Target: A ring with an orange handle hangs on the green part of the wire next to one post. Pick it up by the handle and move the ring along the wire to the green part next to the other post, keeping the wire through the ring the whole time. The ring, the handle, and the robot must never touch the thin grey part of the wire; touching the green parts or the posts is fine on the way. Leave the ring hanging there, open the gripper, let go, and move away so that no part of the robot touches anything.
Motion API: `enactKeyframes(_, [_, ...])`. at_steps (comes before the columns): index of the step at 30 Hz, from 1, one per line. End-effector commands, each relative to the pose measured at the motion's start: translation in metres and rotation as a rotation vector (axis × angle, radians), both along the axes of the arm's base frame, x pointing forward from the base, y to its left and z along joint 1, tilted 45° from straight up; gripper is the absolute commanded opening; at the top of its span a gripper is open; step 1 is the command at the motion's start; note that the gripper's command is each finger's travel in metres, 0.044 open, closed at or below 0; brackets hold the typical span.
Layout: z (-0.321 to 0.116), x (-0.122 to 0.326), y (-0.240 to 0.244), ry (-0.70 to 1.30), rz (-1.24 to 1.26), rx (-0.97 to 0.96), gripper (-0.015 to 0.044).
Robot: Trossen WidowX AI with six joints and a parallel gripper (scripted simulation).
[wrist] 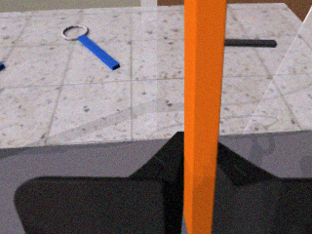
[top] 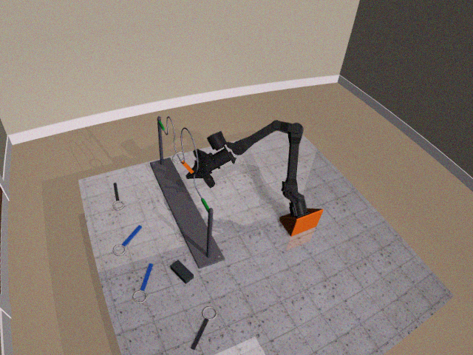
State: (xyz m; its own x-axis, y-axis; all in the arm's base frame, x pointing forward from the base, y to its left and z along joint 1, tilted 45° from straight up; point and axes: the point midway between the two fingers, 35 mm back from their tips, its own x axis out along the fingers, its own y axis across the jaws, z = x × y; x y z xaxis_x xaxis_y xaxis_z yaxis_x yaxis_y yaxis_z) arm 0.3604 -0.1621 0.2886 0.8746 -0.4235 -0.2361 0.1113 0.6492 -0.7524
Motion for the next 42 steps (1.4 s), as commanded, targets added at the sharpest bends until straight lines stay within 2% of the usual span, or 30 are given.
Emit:
enactKeyframes(1, [-0.006, 0.000, 0.005, 0.001, -0.001, 0.019, -0.0150])
enactKeyframes(20, [-0.029, 0.000, 0.030, 0.002, 0.002, 0.153, -0.0150])
enactKeyframes(42, [-0.058, 0.000, 0.090, 0.006, 0.008, 0.583, -0.0150])
